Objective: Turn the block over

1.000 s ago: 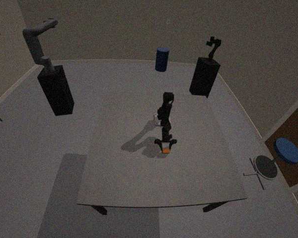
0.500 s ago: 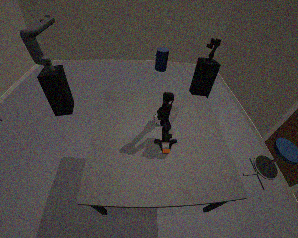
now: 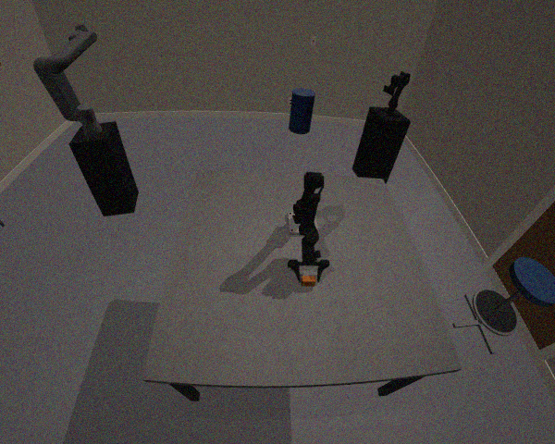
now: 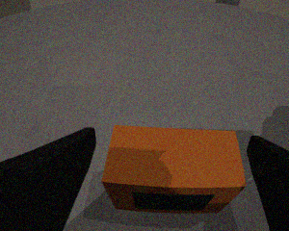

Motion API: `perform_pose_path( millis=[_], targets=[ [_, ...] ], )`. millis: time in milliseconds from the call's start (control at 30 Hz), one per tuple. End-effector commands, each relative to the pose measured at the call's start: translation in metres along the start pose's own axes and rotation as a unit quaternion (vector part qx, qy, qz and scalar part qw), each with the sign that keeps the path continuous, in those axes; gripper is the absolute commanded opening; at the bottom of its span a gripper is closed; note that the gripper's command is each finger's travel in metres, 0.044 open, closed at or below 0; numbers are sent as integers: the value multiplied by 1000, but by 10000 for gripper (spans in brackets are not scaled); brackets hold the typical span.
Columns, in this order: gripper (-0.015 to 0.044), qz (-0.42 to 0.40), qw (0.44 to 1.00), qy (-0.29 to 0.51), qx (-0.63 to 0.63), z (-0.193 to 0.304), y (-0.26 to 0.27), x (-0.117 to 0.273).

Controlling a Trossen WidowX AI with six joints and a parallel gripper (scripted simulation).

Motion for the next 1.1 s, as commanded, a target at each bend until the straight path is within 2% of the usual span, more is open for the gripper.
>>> perform_pose_path(
  millis=[0, 933, 1067],
  targets=[
    [440, 2, 1000, -1, -1, 0, 0, 0],
    [440, 2, 1000, -1, -1, 0, 0, 0],
    [440, 0, 999, 47, -1, -10, -1, -8]
  ],
)
Point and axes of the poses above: the point midway between the two fingers, 35 mm back from their tips, its own x axis back along the fingers, its own y axis across the jaws, z = x × y, the point moved 4 cm from there along x, back along the fingers, and after that the axes turned 3 degrees about x, right-handed, at the moved point
